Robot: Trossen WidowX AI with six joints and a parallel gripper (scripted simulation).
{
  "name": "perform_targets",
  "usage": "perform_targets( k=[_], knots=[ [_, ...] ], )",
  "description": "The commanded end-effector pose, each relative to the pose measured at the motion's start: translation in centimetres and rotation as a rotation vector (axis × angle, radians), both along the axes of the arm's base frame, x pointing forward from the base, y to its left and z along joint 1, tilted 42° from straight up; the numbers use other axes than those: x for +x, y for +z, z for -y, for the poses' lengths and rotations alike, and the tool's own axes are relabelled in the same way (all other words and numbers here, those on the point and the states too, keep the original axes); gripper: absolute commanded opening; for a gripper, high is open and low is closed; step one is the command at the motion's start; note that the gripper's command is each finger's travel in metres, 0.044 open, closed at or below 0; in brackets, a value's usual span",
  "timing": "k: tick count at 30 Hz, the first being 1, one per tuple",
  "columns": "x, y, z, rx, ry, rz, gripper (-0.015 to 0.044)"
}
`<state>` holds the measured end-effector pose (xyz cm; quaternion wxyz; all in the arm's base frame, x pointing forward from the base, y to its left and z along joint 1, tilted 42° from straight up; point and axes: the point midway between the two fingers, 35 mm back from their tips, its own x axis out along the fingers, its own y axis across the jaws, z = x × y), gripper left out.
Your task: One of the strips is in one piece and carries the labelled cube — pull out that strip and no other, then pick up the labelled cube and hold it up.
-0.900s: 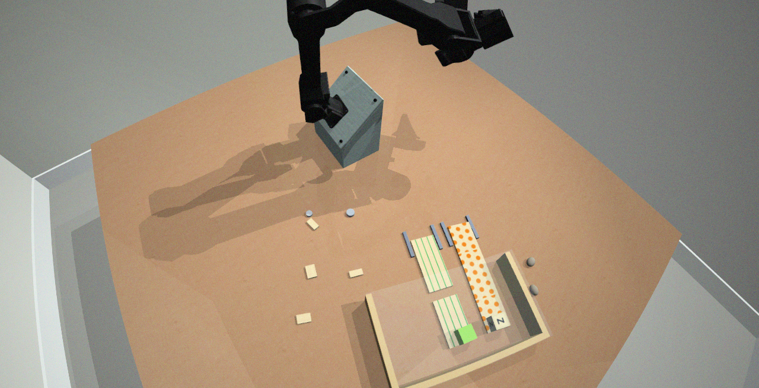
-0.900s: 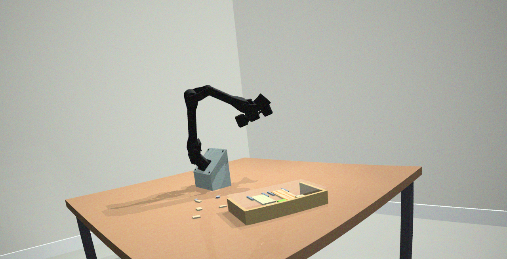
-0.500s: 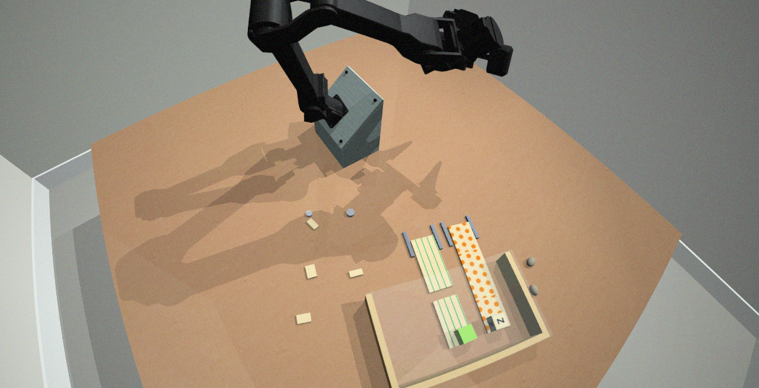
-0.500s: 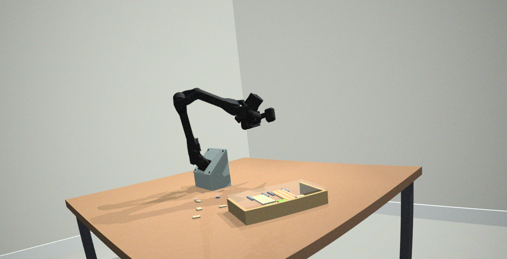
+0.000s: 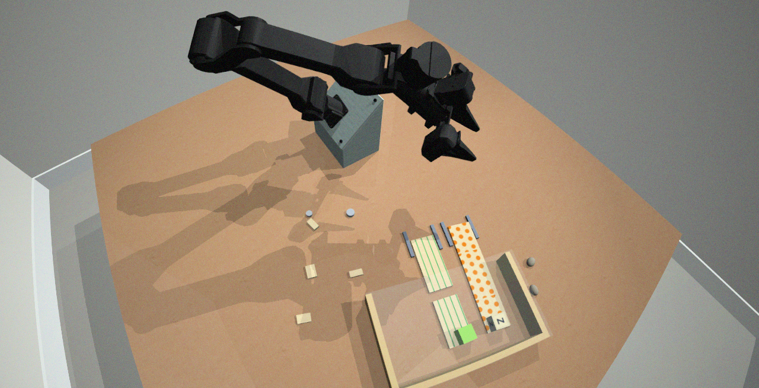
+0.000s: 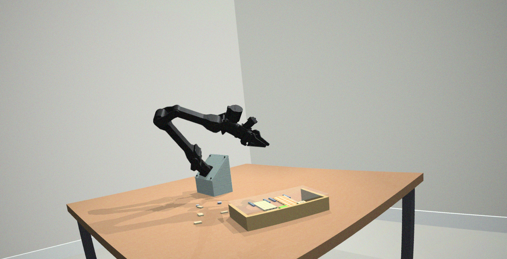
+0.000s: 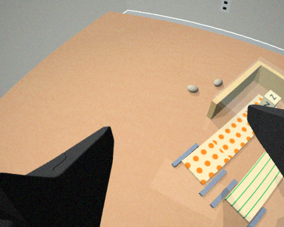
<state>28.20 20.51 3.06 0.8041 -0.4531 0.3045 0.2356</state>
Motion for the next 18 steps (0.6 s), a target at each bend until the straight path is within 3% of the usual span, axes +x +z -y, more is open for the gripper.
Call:
perform_targets(
  k=[1,5,18],
  knots=[
    [1.6,3.3,5.7,0.043,-0.312,0.205,0.04],
    [1.7,6.0,10.6,0.088,-0.565,0.385,0.04],
    [1.6,6.2,10.8,0.09,-0.577,0.394,0.04]
  ],
)
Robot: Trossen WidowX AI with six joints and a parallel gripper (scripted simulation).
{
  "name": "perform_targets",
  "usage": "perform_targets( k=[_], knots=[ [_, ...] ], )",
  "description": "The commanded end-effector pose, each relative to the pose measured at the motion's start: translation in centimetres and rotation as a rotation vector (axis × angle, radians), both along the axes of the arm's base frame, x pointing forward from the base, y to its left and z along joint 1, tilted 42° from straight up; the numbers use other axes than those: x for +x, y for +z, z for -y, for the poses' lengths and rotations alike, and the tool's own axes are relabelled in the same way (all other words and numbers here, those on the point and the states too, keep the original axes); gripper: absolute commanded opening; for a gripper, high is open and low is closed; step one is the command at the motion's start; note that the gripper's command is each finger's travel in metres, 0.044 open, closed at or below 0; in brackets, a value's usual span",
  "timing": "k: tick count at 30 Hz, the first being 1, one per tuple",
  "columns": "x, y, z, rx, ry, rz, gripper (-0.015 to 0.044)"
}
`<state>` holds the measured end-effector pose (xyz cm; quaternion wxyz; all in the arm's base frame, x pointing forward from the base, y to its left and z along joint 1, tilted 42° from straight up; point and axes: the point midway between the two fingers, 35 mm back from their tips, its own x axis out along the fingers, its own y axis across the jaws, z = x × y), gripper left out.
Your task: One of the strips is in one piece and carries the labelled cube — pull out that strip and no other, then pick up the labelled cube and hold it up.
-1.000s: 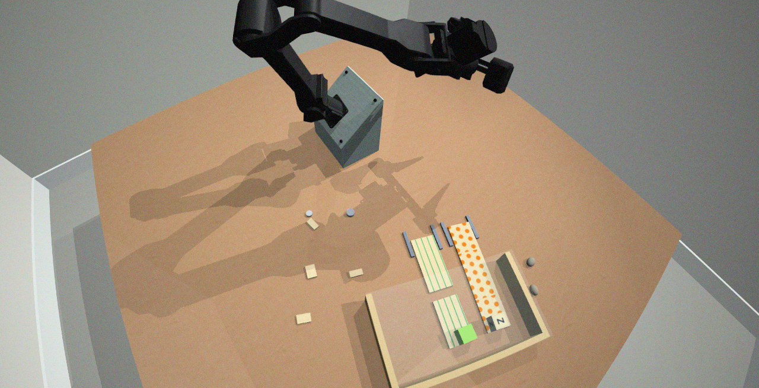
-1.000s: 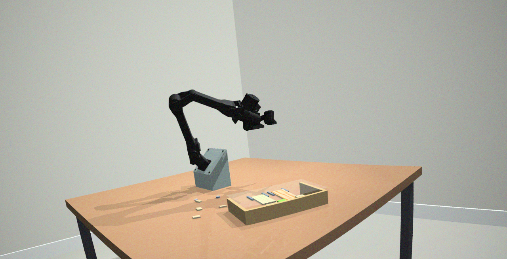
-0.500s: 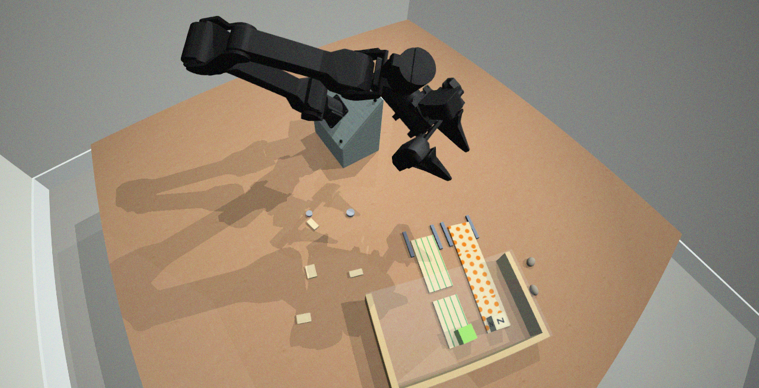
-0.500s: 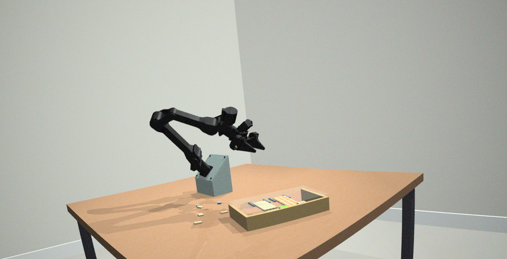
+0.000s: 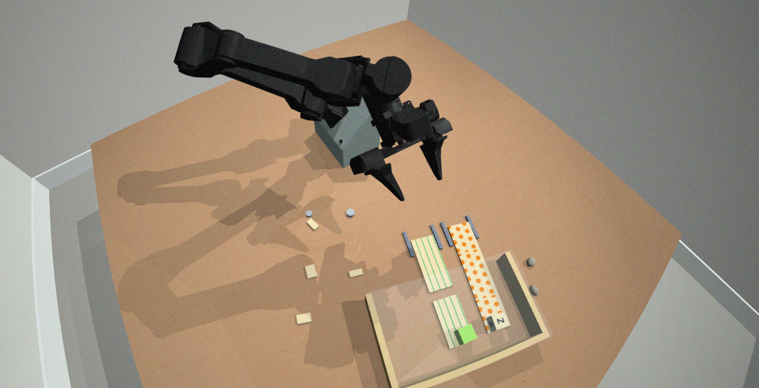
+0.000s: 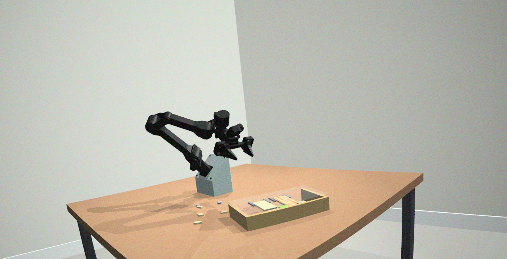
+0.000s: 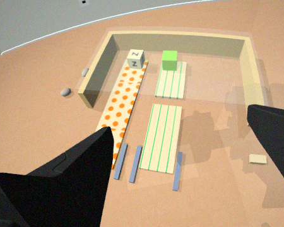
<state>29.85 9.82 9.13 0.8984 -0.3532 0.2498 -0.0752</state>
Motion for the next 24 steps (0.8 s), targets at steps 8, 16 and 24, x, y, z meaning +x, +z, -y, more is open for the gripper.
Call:
perform_targets(
  k=[8,16,24],
  knots=[
    [1.4,-0.9,-0.8,0.008,-0.021,-0.067,0.0269],
    [5.8,-4.7,-2.8,0.077,-0.185,-0.27,0.0059],
    [8.9,-8.8,-3.1,0.144,-0.447,-0.403,0.0]
  ],
)
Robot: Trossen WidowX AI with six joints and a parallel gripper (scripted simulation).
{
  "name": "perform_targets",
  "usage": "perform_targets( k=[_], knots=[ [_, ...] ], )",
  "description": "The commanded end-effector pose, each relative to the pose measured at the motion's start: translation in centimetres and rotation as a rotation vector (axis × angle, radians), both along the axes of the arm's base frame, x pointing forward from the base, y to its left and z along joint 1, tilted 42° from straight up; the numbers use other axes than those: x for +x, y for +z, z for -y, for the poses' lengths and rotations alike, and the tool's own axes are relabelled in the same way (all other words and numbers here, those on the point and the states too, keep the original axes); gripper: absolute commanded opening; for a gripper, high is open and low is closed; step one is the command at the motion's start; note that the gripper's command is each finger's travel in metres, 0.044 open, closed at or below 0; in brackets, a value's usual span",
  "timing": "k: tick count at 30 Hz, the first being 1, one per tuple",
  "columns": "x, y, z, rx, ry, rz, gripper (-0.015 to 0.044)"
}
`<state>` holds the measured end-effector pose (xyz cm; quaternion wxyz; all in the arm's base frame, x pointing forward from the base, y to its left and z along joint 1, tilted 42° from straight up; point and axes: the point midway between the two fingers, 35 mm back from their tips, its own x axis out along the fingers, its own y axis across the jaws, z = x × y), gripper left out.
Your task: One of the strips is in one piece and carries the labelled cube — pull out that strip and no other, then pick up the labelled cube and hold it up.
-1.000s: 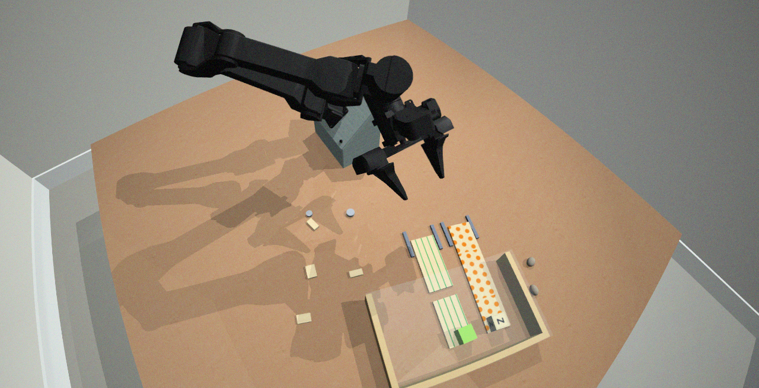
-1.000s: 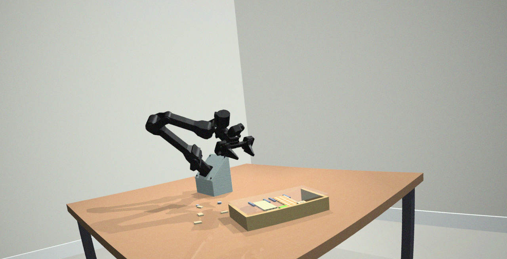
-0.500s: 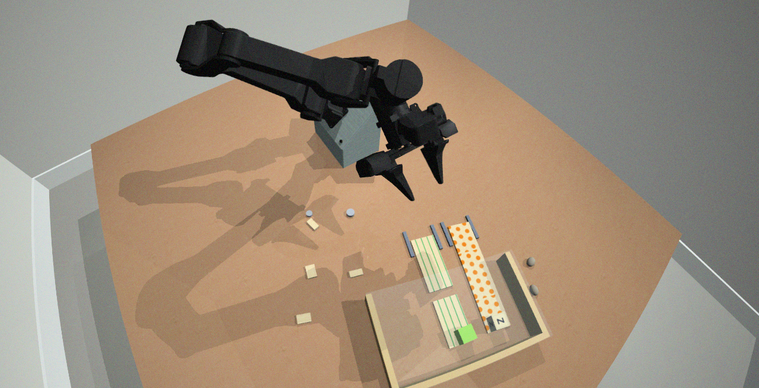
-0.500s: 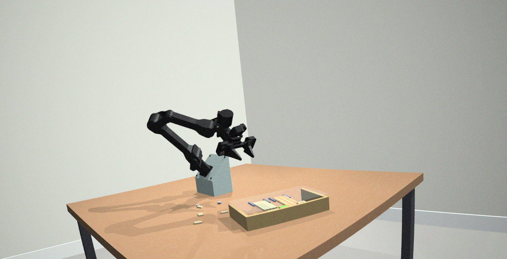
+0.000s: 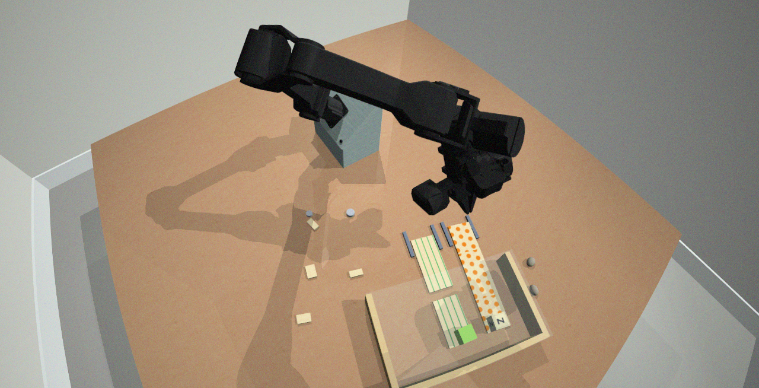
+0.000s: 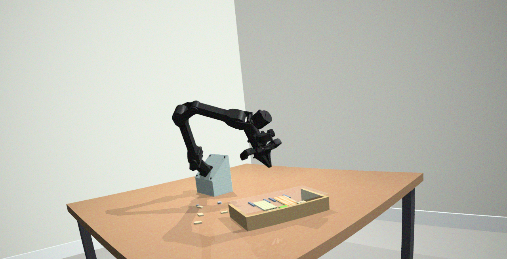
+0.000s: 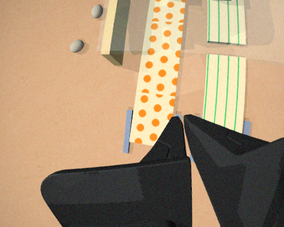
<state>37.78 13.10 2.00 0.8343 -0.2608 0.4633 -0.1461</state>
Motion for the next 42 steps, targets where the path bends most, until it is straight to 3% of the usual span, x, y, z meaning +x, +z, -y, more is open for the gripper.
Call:
perform_targets(
  k=[1,11,42],
  knots=[
    [1.3,-2.3,0.2,0.015,-0.145,-0.069,0.0],
    [2.4,-7.5,1.6,-0.015,-0.505,-0.179,0.0],
    [2.9,-10.4,3.9,-0.017,-0.511,-0.18,0.0]
  ],
)
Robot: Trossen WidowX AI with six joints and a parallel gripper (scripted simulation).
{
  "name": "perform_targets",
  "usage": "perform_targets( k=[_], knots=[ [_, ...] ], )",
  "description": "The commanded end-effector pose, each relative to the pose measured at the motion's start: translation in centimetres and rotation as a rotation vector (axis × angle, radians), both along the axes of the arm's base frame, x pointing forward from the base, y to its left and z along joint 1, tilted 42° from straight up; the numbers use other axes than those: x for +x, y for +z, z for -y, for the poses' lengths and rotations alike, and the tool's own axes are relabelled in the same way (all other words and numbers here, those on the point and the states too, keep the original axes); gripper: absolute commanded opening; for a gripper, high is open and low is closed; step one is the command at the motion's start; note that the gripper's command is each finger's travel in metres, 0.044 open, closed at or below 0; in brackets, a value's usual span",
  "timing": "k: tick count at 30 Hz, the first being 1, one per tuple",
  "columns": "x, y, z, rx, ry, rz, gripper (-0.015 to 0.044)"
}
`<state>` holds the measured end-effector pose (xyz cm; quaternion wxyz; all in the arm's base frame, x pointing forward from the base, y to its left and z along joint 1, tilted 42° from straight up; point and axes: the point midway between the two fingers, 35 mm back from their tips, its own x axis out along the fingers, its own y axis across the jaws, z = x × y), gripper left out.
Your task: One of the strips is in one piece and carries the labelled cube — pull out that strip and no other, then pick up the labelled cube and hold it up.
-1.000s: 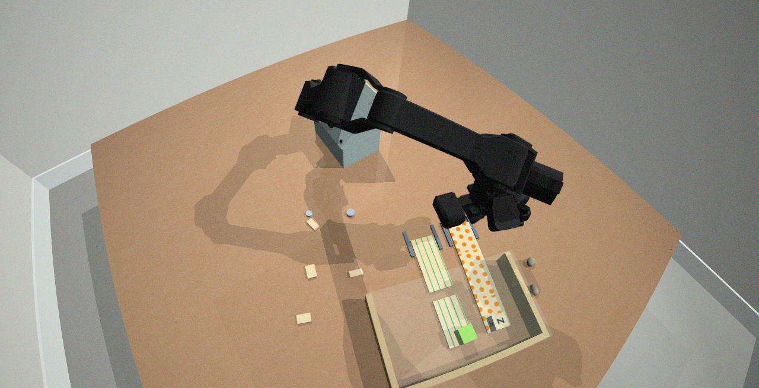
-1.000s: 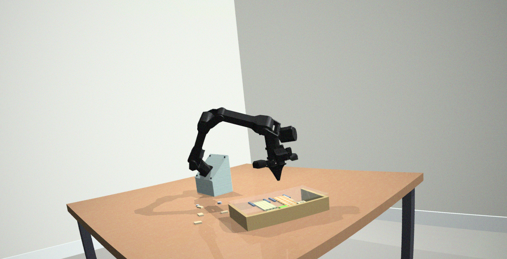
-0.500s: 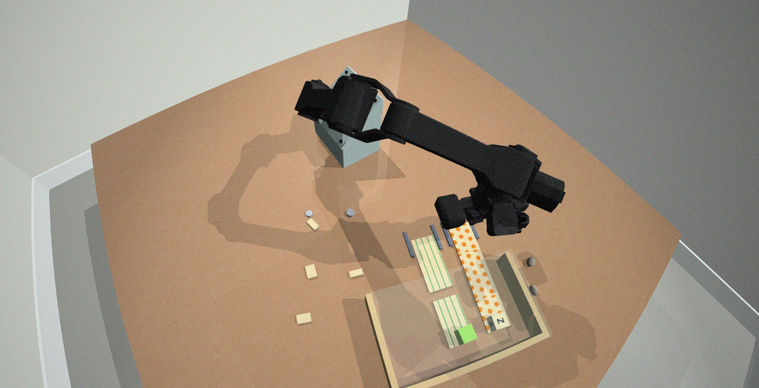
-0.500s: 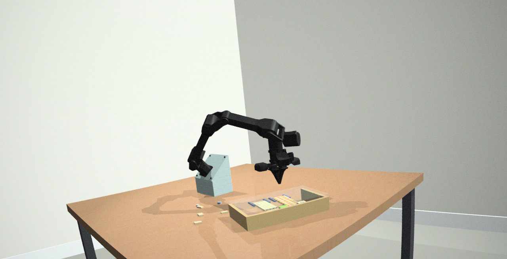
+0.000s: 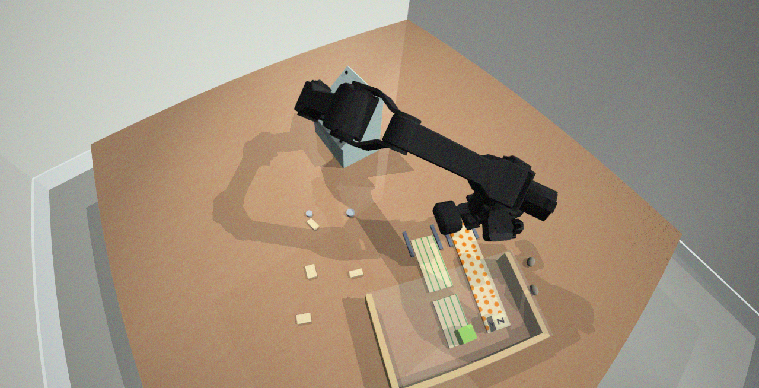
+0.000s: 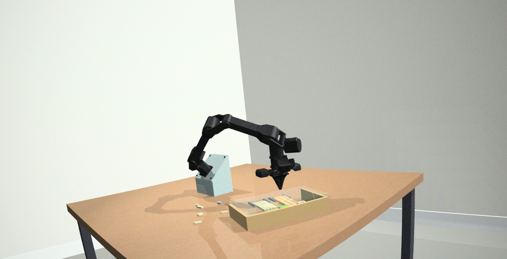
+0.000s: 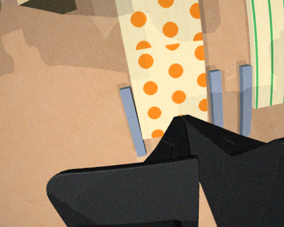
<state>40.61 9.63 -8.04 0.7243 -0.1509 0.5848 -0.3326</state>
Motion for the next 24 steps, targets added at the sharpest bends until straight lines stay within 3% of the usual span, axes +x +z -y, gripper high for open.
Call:
perform_targets(
  k=[1,24],
  knots=[
    [0.1,-0.5,0.5,-0.004,0.004,-0.003,0.0],
    [0.1,-3.0,2.5,-0.006,0.004,-0.003,0.0]
  ],
)
